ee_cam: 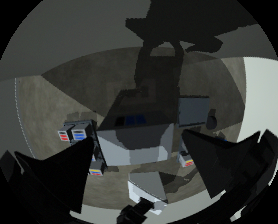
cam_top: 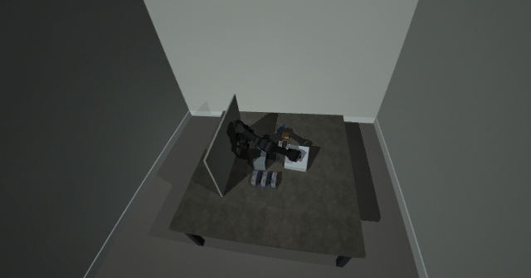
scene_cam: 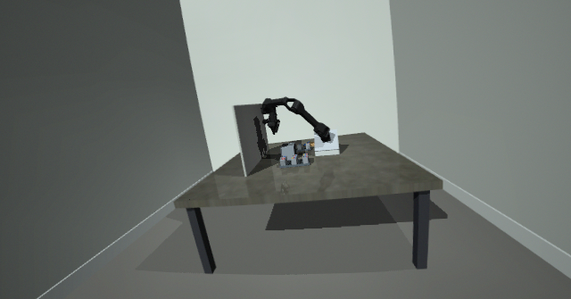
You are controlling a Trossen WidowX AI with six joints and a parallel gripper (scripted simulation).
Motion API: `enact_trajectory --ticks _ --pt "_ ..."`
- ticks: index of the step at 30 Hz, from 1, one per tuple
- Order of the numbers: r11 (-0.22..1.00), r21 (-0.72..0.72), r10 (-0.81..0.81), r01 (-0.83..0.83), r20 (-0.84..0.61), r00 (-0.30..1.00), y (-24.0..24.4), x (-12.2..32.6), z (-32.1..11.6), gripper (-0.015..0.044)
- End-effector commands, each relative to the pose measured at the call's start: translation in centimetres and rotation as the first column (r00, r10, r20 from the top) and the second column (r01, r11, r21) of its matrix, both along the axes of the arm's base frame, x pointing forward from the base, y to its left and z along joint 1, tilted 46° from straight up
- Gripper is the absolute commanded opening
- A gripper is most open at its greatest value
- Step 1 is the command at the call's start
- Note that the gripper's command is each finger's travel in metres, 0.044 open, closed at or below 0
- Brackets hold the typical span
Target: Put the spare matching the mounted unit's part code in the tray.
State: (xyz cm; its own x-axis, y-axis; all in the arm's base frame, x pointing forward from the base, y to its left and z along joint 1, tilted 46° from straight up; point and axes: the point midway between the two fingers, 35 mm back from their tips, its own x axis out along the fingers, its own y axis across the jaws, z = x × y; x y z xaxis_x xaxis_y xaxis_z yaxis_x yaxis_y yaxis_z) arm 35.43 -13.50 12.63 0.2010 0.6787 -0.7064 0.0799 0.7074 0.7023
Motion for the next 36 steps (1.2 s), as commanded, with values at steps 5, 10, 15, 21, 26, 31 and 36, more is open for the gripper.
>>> enact_trajectory --ticks 5,10,15,21,26,31,36 --pt "1.000 0.007 -0.001 0.001 -0.007 1.000 0.2 0.0 0.0 0.0440" --pt "0.993 -0.043 0.113 -0.109 0.090 0.990 1.9 -0.1 0.8 0.0440" --pt "0.857 -0.266 0.515 -0.442 0.388 0.765 8.1 -1.1 3.3 0.0440" --pt "0.544 -0.589 0.812 -0.598 0.550 0.197 14.9 -3.9 5.6 0.0440" --pt "0.453 -0.672 0.838 -0.586 0.545 0.024 16.6 -4.9 6.1 0.0440" --pt "0.453 -0.672 0.838 -0.586 0.545 0.024 16.6 -4.9 6.1 0.0440" --pt "0.453 -0.672 0.838 -0.586 0.545 0.024 16.6 -4.9 6.1 0.0440"
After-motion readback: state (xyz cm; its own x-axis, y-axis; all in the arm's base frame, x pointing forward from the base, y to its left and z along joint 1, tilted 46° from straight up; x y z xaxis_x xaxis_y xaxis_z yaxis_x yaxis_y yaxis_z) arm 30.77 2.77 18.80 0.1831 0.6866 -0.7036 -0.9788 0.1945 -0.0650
